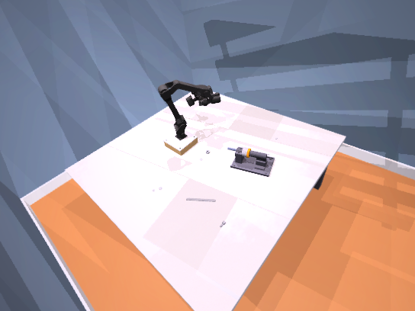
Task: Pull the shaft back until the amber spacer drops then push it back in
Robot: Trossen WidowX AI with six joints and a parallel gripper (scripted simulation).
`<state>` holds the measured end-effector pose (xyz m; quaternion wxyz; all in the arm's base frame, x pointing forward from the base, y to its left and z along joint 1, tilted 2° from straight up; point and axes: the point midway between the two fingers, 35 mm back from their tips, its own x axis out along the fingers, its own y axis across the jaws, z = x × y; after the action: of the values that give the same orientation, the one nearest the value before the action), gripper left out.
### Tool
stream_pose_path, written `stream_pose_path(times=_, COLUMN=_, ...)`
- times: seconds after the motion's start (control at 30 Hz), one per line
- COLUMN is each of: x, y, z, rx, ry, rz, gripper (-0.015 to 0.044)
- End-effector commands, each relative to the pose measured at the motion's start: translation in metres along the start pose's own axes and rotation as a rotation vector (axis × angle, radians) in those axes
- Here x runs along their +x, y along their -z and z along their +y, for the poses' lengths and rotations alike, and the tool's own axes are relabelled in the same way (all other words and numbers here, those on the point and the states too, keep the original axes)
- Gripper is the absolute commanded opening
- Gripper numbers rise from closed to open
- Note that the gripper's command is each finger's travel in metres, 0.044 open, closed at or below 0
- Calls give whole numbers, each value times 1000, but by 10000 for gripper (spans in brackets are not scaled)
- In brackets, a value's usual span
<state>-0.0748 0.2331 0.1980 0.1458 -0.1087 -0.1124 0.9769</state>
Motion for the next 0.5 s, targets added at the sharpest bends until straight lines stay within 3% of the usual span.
stream_pose_path(times=0.0, x=-1, y=2, z=-1, rx=-10, ry=3, rz=8, gripper=426)
stream_pose_path(times=0.23, x=-48, y=69, z=-24, rx=-366, ry=91, rz=357, gripper=440)
stream_pose_path(times=0.47, x=-128, y=133, z=-41, rx=-657, ry=99, rz=816, gripper=440)
